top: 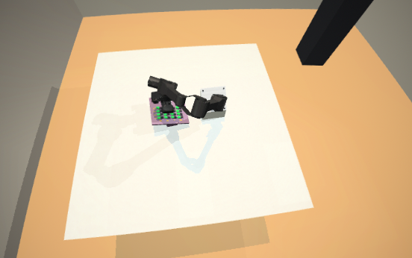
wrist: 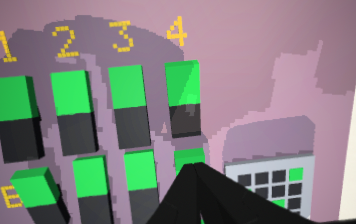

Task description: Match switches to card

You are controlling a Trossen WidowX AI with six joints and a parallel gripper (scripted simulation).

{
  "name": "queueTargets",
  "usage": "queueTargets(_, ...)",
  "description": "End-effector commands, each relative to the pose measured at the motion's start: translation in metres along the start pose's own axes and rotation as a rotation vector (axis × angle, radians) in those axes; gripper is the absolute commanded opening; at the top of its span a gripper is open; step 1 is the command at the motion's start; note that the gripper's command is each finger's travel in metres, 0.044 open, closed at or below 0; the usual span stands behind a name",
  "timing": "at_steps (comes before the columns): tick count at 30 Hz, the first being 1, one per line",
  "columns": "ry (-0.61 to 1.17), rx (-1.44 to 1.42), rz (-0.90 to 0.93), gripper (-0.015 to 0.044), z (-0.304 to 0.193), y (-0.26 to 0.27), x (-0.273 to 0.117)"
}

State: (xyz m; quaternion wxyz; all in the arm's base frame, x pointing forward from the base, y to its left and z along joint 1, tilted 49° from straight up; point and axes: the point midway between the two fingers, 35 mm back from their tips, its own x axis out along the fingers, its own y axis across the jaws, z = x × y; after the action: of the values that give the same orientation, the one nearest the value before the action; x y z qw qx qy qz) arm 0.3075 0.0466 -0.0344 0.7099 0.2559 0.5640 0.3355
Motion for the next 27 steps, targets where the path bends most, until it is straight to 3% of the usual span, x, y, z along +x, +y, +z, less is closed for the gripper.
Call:
queueTargets(1, -0.002, 0.005, 0.005, 0.0000, 0.0002, 0.0008, 0.0004)
queueTargets(27, -0.002, 0.005, 0.006, 0.0000, 0.0002, 0.0008, 0.0028)
